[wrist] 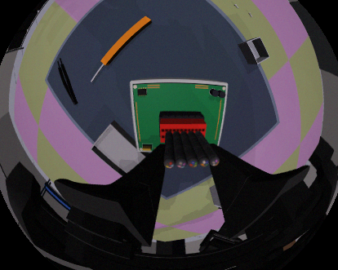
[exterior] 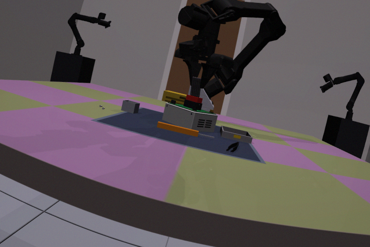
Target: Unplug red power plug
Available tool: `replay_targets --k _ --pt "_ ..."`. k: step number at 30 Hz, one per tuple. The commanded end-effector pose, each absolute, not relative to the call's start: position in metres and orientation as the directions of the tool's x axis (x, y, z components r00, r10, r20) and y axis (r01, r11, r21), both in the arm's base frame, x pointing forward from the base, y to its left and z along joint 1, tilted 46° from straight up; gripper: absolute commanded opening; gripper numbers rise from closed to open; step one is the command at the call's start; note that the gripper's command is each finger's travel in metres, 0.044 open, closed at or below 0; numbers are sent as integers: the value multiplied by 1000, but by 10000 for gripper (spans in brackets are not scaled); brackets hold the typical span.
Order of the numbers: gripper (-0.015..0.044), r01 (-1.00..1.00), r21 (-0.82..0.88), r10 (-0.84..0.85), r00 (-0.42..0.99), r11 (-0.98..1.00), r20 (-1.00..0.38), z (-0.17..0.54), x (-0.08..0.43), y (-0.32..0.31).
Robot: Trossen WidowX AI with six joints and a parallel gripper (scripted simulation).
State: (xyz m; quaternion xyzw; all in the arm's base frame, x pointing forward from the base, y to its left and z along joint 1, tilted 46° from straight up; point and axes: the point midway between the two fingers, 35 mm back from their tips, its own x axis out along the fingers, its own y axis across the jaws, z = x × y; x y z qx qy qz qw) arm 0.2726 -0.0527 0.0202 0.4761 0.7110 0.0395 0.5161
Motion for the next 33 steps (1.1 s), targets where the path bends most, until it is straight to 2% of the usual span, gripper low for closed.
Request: replay_targets --k 1,7,19,33 --pt "0 636 478 654 -55 606 -755 32 279 -58" --pt "0 635 472 649 -60 611 -759 34 279 -59" --pt "0 631 647 781 101 429 -617 23 265 -73" --pt "0 634 457 637 -73 624 -768 39 280 -63"
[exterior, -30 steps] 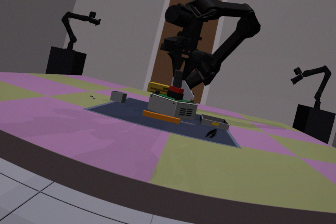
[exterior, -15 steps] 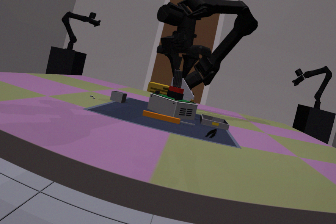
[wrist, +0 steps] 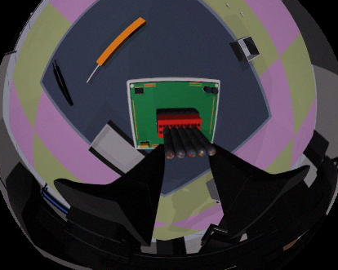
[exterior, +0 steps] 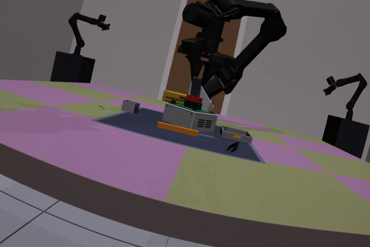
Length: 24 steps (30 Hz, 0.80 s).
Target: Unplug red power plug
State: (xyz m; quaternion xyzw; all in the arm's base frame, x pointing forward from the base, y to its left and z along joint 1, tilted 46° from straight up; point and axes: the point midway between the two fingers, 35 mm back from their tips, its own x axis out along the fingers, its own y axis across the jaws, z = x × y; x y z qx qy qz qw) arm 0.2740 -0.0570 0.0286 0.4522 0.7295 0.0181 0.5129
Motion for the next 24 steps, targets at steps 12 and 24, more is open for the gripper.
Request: replay_targets --k 12,24 --pt "0 639 556 714 13 533 -700 38 272 -75" --pt "0 638 556 715 13 532 -699 28 273 -64"
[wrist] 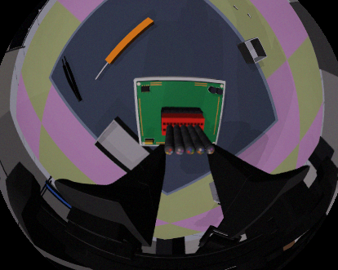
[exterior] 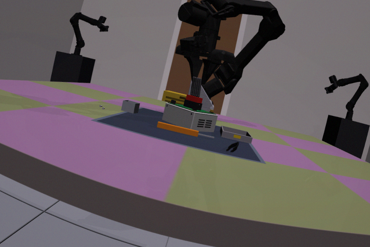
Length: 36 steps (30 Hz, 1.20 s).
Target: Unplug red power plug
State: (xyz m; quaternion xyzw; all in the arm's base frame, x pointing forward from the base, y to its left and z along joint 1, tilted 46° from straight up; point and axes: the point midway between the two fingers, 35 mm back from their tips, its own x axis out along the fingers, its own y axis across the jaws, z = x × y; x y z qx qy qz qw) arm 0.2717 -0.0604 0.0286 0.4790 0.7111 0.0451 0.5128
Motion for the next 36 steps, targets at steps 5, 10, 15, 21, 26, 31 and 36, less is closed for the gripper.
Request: replay_targets --k 5,10,15,21,26,31,36 --pt "53 638 556 715 14 532 -699 22 273 -58" --pt "184 638 556 715 14 532 -699 22 273 -58" --pt "249 638 556 715 14 532 -699 22 273 -58" --pt "249 638 557 715 14 532 -699 18 273 -53" --pt "249 638 557 715 14 532 -699 12 273 -47" --pt "249 638 557 715 14 532 -699 10 273 -46" --pt "118 638 557 715 14 532 -699 10 273 -46"
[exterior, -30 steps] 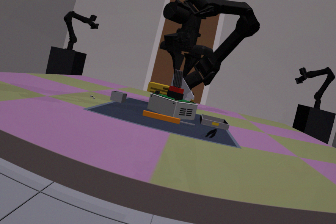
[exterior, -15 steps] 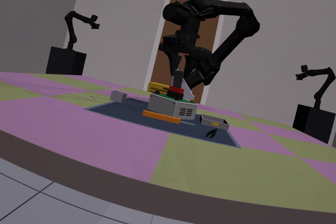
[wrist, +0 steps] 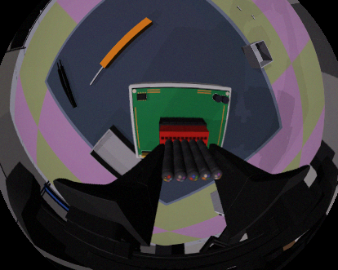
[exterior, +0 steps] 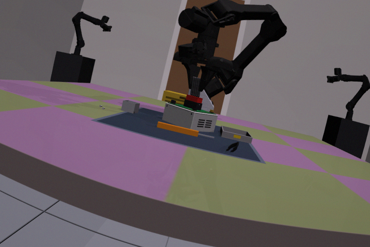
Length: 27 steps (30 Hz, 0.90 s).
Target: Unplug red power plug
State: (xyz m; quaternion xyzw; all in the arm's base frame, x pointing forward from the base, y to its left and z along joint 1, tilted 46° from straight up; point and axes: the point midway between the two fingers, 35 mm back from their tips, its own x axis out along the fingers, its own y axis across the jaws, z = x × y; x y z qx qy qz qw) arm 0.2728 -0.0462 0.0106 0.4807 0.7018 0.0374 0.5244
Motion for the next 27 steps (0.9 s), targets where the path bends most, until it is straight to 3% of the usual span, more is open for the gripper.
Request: replay_targets --k 1,5,27 --pt "92 638 557 715 14 532 -699 10 273 -46" --pt "0 638 557 715 14 532 -699 10 273 -46" --pt "0 637 492 664 -44 594 -746 27 278 -54"
